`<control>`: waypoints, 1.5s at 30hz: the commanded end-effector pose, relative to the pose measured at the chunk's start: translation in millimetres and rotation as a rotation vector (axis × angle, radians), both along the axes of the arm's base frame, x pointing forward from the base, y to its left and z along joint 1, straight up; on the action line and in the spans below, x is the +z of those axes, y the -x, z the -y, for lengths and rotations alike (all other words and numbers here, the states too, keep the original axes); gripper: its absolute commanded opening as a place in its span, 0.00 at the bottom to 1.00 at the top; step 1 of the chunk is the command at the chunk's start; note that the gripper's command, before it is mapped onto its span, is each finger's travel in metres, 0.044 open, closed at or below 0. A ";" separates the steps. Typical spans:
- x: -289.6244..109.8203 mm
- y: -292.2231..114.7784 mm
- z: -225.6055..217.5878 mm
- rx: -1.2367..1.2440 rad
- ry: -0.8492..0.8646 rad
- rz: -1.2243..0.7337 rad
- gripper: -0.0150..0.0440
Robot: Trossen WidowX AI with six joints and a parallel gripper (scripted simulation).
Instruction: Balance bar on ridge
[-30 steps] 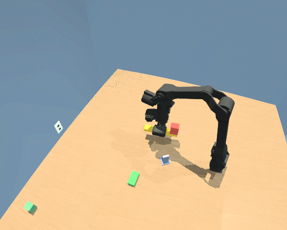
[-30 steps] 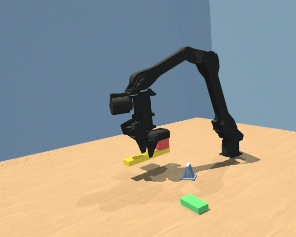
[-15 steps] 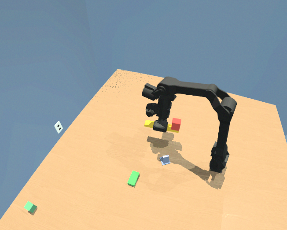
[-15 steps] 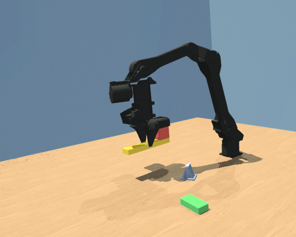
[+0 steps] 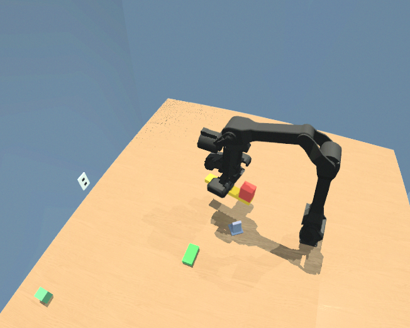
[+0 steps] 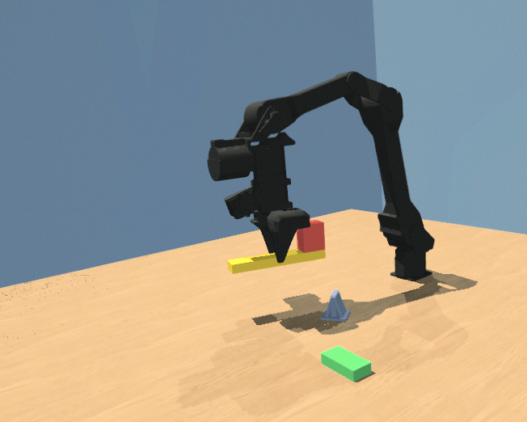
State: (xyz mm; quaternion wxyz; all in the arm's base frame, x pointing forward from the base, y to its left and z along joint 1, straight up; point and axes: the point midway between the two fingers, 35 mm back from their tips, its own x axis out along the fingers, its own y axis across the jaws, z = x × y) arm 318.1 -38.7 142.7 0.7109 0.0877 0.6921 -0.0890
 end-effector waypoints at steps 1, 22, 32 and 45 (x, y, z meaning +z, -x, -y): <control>0.9 4.1 -14.3 -0.117 -0.006 0.003 0.25; -1.7 37.3 -66.2 -0.711 -0.026 0.001 0.25; -16.7 38.0 -65.6 -0.711 -0.026 0.001 0.25; -37.1 39.7 -63.2 -0.711 -0.026 0.001 0.25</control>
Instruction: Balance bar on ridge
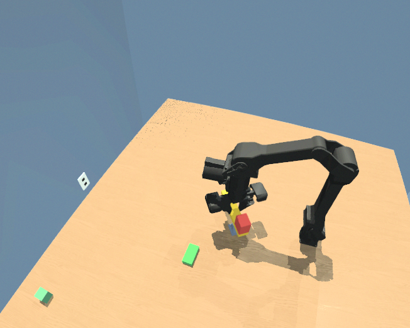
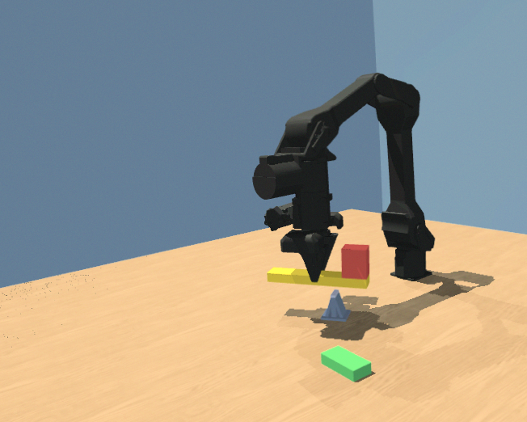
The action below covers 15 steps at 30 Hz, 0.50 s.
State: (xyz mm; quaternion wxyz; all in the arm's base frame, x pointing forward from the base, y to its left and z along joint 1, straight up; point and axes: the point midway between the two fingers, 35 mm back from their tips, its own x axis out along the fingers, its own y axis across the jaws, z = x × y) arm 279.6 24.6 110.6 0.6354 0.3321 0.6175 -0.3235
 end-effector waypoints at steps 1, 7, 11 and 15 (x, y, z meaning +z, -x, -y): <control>-6.5 1.4 0.3 0.002 -0.003 -0.002 0.25; -11.8 2.3 1.1 0.002 -0.003 -0.002 0.25; -11.8 2.3 1.1 0.002 -0.003 -0.002 0.25; -11.2 2.5 1.2 0.002 -0.003 -0.002 0.25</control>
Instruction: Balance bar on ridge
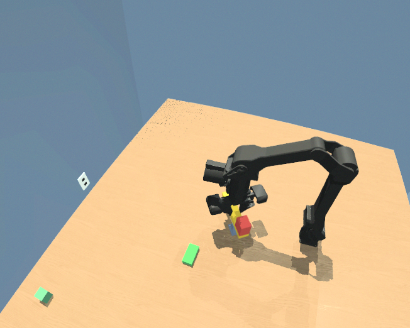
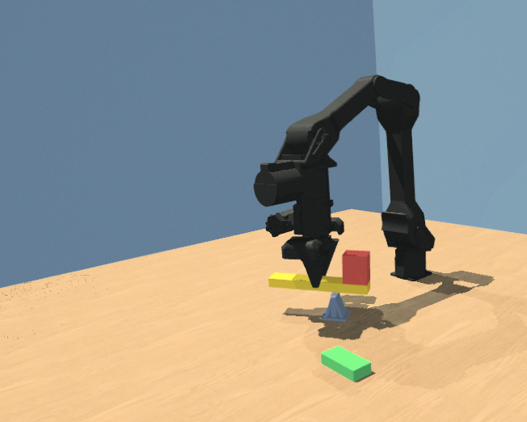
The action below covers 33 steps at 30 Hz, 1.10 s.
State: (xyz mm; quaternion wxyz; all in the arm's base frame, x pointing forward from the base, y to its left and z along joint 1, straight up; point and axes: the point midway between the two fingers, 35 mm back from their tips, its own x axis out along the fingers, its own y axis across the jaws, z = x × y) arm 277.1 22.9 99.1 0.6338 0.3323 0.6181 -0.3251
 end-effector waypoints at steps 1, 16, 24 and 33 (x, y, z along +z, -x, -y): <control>0.2 0.0 -0.4 0.005 -0.003 0.001 0.25; -1.2 0.0 -0.5 0.005 -0.003 0.001 0.25; -1.8 0.1 -0.5 0.005 -0.003 0.001 0.25; -2.5 0.1 -0.5 0.005 -0.003 0.001 0.25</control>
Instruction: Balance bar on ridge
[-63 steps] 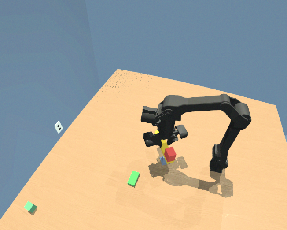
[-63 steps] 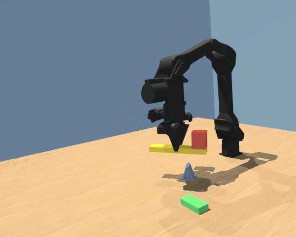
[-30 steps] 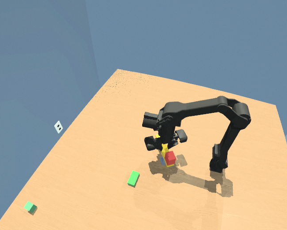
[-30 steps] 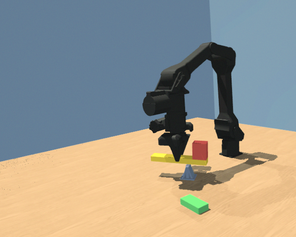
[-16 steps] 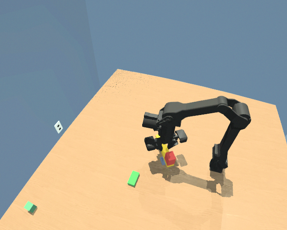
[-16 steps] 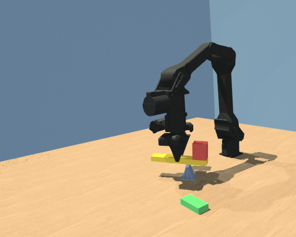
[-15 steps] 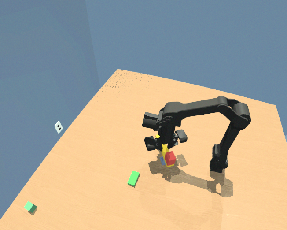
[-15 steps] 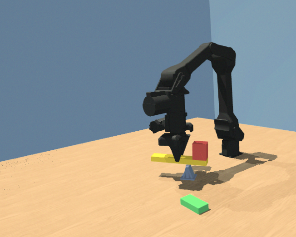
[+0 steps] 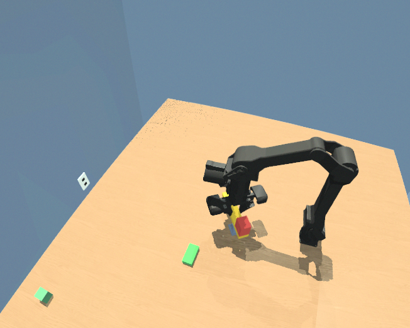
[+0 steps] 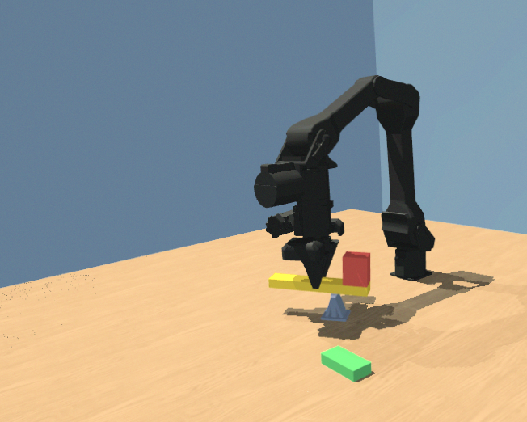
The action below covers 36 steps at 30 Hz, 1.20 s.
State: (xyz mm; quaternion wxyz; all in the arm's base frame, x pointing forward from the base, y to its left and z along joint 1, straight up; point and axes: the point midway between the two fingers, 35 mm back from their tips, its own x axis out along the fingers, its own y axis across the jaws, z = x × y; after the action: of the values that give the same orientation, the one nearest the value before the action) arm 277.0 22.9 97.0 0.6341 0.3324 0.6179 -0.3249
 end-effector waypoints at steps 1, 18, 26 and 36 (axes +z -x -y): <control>-0.5 -0.1 -0.5 0.005 -0.003 0.000 0.25; -1.9 -0.1 -0.6 0.005 -0.003 0.000 0.25; -2.6 -0.1 -0.6 0.005 -0.003 0.000 0.25; -3.4 -0.1 -0.6 0.005 -0.003 0.000 0.25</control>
State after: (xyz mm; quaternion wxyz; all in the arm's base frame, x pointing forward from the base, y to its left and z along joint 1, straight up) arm 277.0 23.0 94.0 0.6341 0.3323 0.6180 -0.3248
